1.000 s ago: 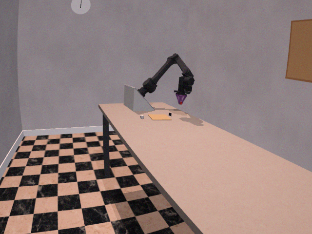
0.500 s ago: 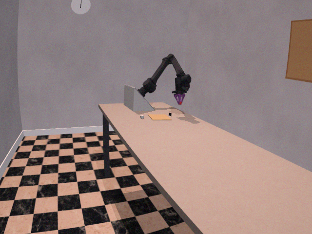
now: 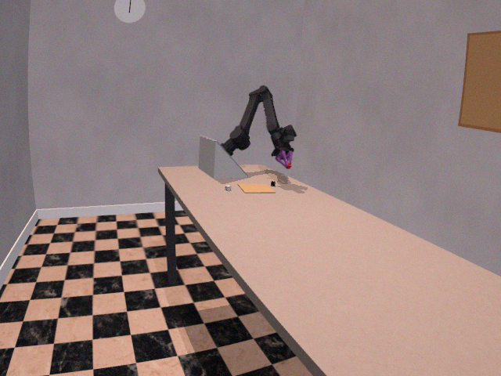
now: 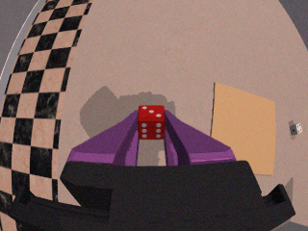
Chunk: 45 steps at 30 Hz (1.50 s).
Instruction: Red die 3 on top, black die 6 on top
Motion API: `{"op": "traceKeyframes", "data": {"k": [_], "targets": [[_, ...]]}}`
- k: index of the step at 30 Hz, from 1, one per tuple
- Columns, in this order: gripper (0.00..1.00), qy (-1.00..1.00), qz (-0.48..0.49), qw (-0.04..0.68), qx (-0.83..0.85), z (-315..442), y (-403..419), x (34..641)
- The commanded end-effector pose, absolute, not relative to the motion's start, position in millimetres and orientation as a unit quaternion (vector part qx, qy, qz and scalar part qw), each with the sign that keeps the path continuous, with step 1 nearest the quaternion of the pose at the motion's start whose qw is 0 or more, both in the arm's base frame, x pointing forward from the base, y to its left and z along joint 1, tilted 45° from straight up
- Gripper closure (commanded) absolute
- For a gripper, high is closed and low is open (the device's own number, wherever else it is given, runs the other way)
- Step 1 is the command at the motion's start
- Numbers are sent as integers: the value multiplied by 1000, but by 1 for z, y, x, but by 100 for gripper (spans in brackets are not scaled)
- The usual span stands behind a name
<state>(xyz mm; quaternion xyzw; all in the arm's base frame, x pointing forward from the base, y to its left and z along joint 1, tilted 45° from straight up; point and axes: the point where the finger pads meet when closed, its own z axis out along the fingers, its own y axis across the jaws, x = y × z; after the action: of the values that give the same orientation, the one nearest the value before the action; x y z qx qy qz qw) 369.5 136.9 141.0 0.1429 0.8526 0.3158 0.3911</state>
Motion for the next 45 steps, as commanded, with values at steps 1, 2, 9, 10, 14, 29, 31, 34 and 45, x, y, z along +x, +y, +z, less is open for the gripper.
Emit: {"op": "traceKeyframes", "data": {"k": [1, 2, 9, 10, 14, 29, 31, 34, 45], "targets": [[85, 816, 330, 438, 183, 148, 142, 376], [85, 809, 327, 451, 188, 148, 142, 376], [85, 790, 317, 482, 210, 150, 131, 379], [85, 787, 319, 485, 210, 155, 132, 382], [85, 792, 324, 478, 199, 148, 144, 376], [85, 793, 324, 476, 200, 118, 172, 375], [85, 793, 324, 476, 200, 113, 177, 375], [85, 793, 324, 476, 200, 110, 180, 375], [85, 787, 324, 482, 206, 100, 191, 382]]}}
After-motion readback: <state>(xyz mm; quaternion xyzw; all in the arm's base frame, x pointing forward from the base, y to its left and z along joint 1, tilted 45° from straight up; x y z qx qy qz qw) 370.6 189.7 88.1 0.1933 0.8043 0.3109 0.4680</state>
